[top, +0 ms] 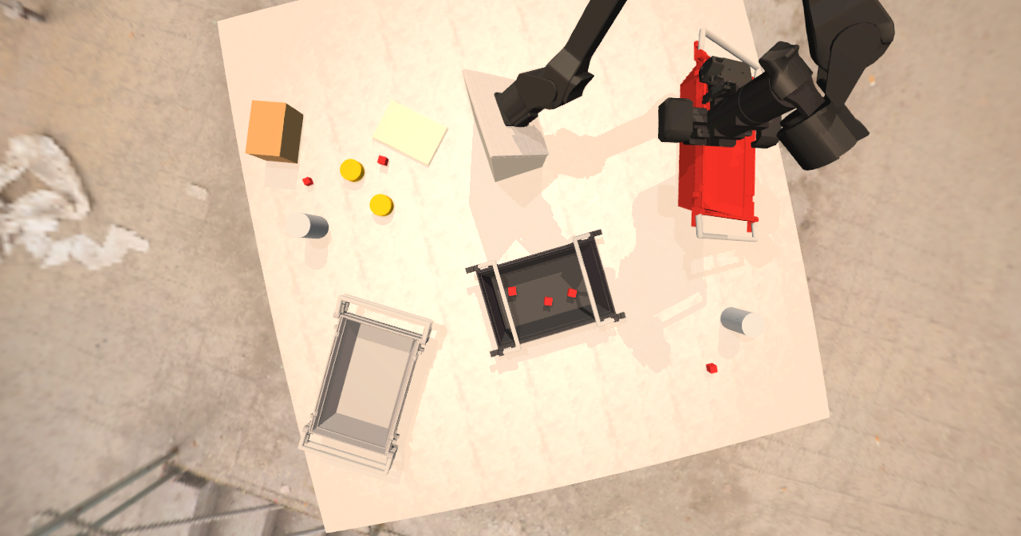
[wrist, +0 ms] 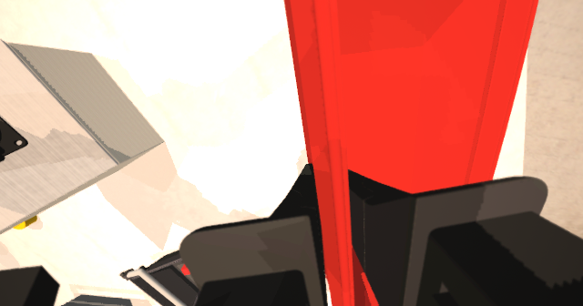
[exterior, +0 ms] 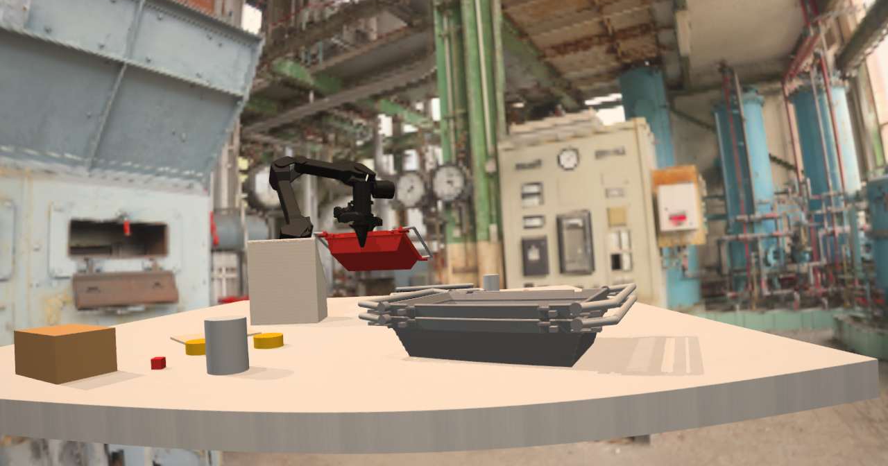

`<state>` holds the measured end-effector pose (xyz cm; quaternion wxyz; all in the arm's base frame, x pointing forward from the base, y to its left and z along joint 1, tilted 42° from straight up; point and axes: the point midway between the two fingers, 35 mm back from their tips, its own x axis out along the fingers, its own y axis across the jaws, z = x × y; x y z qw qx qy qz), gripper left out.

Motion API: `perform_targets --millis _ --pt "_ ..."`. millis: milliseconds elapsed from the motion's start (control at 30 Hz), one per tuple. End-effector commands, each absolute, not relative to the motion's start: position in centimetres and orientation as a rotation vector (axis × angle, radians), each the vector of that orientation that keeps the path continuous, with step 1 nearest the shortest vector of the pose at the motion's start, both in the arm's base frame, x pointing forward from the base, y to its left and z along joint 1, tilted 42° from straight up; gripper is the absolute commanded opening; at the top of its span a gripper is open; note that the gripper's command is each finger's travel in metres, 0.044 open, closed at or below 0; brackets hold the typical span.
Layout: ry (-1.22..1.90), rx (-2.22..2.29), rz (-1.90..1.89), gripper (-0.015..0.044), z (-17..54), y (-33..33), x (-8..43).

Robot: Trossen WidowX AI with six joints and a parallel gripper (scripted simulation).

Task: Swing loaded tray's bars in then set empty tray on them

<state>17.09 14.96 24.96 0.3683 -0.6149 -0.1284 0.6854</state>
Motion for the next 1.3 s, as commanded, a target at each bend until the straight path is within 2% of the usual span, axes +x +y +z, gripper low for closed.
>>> perform_targets --millis 0,1267 --pt "-0.354 -1.582 1.743 0.0000 25.5 15.0 17.2" --pt "0.211 -1.225 1.649 0.0000 18.1 6.9 28.7"
